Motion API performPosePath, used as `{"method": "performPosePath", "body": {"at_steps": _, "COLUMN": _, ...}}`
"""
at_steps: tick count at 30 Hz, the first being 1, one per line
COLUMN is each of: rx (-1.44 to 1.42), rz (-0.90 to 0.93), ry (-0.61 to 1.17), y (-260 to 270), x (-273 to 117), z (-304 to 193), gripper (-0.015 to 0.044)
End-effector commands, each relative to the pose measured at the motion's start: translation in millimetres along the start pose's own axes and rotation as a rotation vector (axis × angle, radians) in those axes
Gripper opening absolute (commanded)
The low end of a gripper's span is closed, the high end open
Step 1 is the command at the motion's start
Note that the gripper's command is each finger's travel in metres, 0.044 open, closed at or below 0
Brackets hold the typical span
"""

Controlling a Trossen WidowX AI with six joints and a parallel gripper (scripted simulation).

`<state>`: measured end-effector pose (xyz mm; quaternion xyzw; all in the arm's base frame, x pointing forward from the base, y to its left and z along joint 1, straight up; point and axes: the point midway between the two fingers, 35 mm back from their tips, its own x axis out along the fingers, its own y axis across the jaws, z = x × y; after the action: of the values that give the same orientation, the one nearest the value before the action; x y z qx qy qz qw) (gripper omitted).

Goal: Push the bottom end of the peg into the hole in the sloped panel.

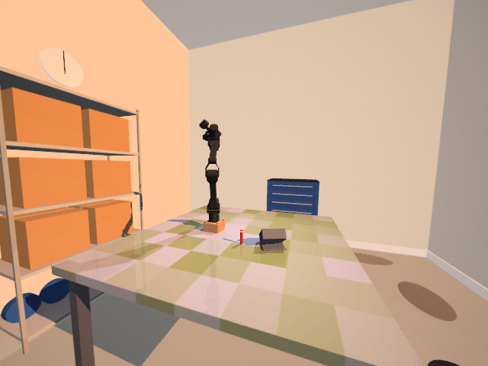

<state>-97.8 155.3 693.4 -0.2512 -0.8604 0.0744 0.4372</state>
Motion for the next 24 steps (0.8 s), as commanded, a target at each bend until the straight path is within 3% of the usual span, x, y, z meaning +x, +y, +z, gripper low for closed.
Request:
{"method": "performPosePath", "body": {"at_steps": 1, "rx": 0.004, "rz": 0.07, "ry": -0.003, "y": 23.0, "x": 1.9, "z": 3.6, "gripper": 0.044}}
{"method": "performPosePath", "body": {"at_steps": 24, "rx": -0.028, "rz": 0.446, "ry": 0.069, "y": 128.4, "x": -26.6, "z": -11.1, "gripper": 0.044}}
